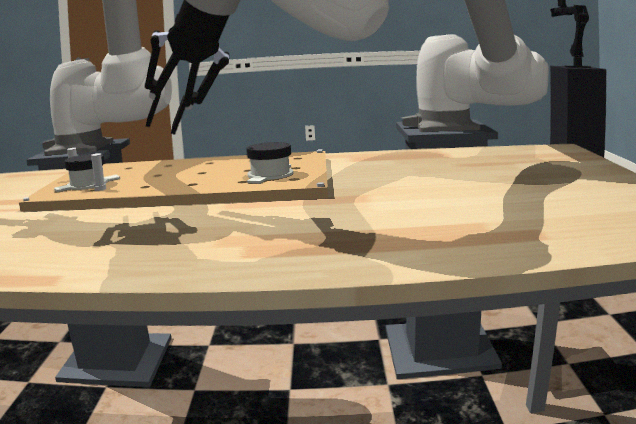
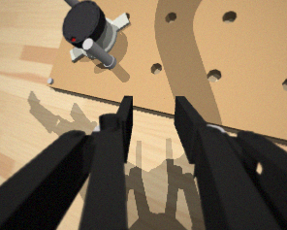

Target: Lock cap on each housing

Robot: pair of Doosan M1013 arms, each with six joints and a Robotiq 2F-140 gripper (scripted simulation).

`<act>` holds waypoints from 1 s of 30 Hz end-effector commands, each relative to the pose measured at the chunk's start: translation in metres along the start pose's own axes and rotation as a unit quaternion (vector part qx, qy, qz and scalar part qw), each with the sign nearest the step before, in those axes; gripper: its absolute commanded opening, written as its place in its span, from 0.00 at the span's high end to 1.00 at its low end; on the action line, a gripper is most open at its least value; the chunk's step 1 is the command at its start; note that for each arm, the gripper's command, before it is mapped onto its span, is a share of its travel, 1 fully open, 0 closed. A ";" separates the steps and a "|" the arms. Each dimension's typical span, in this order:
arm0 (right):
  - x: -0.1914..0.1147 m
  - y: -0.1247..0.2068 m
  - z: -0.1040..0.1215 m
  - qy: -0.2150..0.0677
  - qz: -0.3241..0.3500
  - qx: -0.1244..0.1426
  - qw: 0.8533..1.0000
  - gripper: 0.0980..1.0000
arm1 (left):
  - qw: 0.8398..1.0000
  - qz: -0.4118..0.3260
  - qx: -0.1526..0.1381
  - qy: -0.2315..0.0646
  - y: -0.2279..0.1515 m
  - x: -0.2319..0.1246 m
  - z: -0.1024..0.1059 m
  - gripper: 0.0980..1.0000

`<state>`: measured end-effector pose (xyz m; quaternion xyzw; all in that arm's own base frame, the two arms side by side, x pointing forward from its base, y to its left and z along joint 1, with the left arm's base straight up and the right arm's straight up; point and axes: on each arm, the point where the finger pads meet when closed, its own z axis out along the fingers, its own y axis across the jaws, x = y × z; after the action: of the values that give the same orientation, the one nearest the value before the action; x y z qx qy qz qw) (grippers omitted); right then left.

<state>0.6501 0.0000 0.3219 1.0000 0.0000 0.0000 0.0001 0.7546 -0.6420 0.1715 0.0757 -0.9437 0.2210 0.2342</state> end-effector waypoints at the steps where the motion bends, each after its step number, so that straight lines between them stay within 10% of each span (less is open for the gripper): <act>1: 0.000 0.000 -0.001 0.001 0.000 0.000 1.000 0.00 | 0.999 0.045 0.001 -0.011 0.011 -0.002 -0.015 0.74; 22: 0.000 0.000 -0.001 0.001 0.000 0.000 1.000 0.00 | 0.968 0.245 -0.026 -0.047 0.071 -0.007 -0.078 0.74; 30: 0.000 0.000 -0.001 0.001 0.000 0.000 1.000 0.00 | 0.934 0.350 -0.046 -0.060 0.103 -0.007 -0.109 0.74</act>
<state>0.6501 0.0000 0.3219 1.0000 0.0000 0.0000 0.0001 0.7775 -0.5216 0.2076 -0.2094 -0.9413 0.2408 0.1104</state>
